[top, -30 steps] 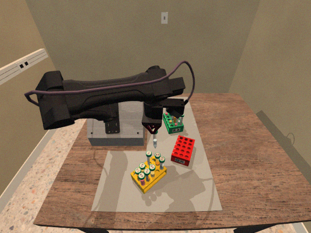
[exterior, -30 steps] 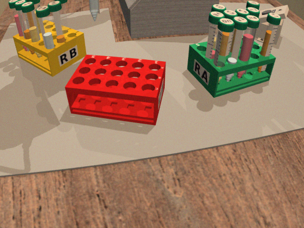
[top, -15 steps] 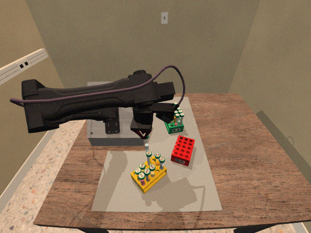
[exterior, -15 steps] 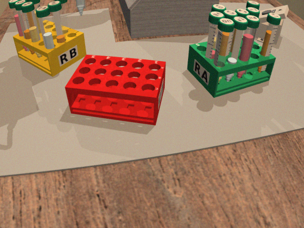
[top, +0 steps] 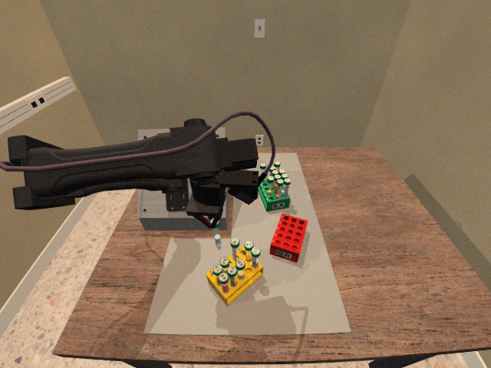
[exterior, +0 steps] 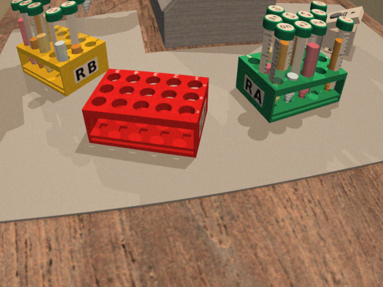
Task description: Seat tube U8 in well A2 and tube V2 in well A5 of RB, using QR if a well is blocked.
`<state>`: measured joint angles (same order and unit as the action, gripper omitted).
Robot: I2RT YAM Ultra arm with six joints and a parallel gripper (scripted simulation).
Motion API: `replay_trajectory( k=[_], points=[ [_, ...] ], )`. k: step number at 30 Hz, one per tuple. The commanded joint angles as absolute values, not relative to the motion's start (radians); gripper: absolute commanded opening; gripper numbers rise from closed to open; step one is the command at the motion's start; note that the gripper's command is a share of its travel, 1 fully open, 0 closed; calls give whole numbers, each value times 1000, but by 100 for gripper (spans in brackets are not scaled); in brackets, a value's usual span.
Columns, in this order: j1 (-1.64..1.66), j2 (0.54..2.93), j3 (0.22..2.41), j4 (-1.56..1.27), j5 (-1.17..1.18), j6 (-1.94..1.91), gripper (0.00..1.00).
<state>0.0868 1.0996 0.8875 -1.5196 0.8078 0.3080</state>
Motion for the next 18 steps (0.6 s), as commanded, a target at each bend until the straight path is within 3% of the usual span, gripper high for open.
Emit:
replay_trajectory(
  k=[1,15,18],
  points=[
    [68,1041,871,-1559,827,256,0],
    [-59,864,906,-1571,831,60,0],
    [-70,916,927,-1571,836,50,0]
  ],
)
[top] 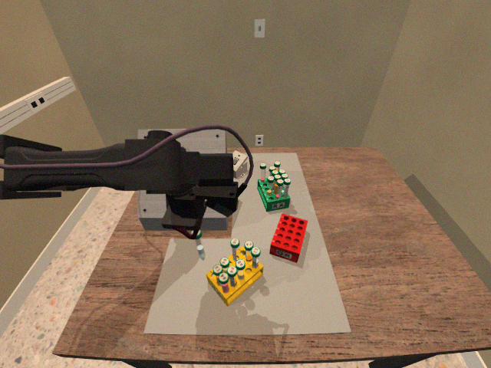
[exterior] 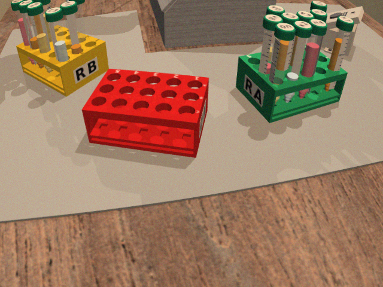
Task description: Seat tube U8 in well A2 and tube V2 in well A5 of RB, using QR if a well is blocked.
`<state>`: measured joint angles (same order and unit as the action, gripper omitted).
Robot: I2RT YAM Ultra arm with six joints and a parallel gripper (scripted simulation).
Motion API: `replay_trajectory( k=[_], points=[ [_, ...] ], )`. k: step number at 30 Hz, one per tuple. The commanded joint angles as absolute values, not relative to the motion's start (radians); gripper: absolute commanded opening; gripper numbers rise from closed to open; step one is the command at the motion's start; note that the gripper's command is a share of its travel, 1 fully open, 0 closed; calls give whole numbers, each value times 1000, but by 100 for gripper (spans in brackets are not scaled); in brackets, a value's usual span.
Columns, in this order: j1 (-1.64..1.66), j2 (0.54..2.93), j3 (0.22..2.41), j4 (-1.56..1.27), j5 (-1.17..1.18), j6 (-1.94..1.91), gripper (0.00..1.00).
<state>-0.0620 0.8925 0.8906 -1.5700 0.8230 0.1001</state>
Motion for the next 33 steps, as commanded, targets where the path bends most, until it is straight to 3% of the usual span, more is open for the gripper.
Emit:
replay_trajectory(
  k=[1,33],
  points=[
    [-71,924,932,-1560,839,51,0],
    [-216,986,1025,-1437,815,-171,0]
  ],
)
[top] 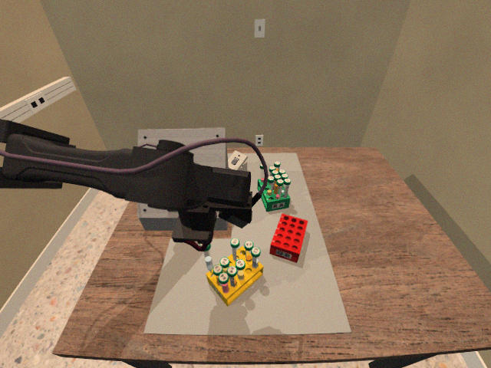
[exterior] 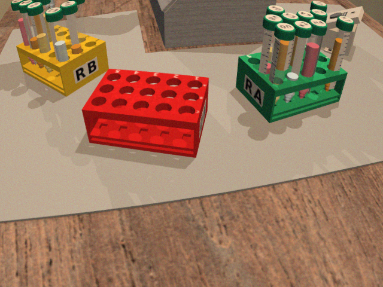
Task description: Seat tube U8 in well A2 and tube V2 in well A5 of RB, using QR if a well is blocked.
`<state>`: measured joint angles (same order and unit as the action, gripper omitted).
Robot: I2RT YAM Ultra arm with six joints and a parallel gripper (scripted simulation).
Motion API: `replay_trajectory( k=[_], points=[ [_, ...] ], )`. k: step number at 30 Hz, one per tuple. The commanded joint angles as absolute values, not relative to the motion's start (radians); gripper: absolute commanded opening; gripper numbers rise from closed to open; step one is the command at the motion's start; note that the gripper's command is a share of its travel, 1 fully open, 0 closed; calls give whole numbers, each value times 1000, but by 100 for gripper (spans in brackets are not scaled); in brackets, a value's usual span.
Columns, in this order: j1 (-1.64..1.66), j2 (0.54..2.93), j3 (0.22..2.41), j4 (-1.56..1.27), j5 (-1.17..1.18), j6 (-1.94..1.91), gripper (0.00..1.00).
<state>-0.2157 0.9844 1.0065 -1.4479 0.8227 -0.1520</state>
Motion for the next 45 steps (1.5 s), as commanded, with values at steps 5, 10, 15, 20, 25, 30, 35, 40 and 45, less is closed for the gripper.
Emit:
replay_trajectory(
  k=[5,10,15,20,25,30,35,40,45],
  points=[
    [-216,986,1025,-1437,815,-172,0],
    [-216,986,1025,-1437,815,-172,0],
    [-217,986,1025,-1437,815,-172,0],
    [-217,986,1025,-1437,815,-172,0],
    [-201,1016,1050,-1421,807,-169,0],
    [-199,1020,1052,-1425,808,-159,0],
    [-216,987,1047,-1411,807,-177,0],
    [-225,976,994,-1402,806,-186,0],
    [-220,970,987,-1397,804,-193,0]
  ],
)
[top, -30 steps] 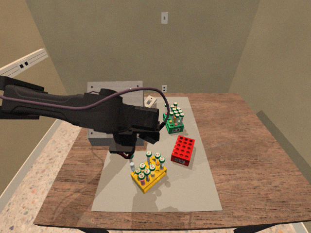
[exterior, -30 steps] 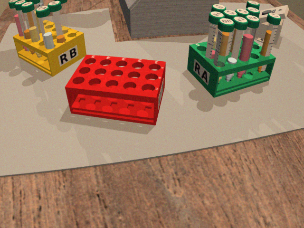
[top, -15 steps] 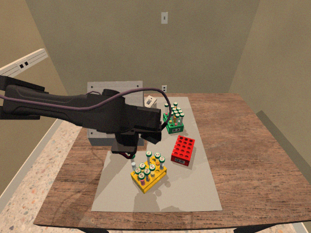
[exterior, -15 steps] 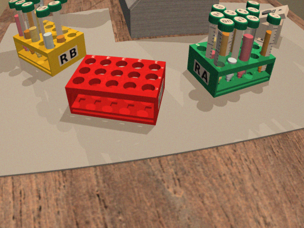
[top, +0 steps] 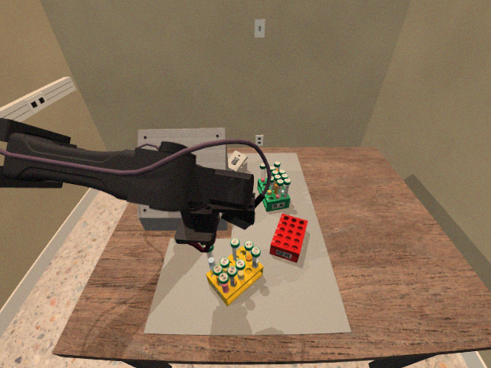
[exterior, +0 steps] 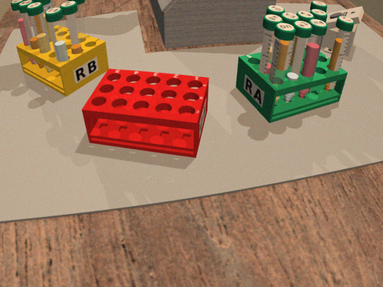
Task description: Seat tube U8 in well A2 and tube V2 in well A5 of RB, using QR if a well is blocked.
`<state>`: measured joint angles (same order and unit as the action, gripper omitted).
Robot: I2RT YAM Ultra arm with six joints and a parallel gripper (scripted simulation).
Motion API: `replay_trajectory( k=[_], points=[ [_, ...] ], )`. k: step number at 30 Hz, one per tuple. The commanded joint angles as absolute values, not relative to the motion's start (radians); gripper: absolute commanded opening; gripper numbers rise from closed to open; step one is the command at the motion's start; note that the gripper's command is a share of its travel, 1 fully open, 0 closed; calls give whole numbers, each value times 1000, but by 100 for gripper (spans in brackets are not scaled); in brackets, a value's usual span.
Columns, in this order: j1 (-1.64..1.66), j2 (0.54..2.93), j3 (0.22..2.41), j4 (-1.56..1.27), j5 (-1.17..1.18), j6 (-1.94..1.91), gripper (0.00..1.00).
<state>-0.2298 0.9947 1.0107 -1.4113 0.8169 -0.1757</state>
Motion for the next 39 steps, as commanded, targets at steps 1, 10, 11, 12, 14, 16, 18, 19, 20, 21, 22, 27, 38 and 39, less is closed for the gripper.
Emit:
replay_trajectory(
  k=[1,10,11,12,14,16,18,19,20,21,22,27,38,39],
  points=[
    [-223,969,985,-1394,804,-194,0],
    [-249,960,970,-1375,803,-211,0],
    [-248,959,969,-1373,802,-214,0],
    [-246,958,967,-1370,802,-216,0],
    [-256,957,964,-1366,801,-220,0],
    [-256,957,964,-1366,801,-220,0],
    [-248,956,962,-1360,800,-226,0],
    [-255,955,960,-1357,800,-228,0],
    [-262,955,959,-1355,800,-230,0],
    [-264,954,958,-1353,800,-232,0],
    [-264,953,956,-1350,799,-235,0],
    [-272,951,950,-1338,797,-247,0],
    [-290,946,938,-1315,794,-268,0],
    [-291,946,937,-1313,793,-271,0]
  ],
)
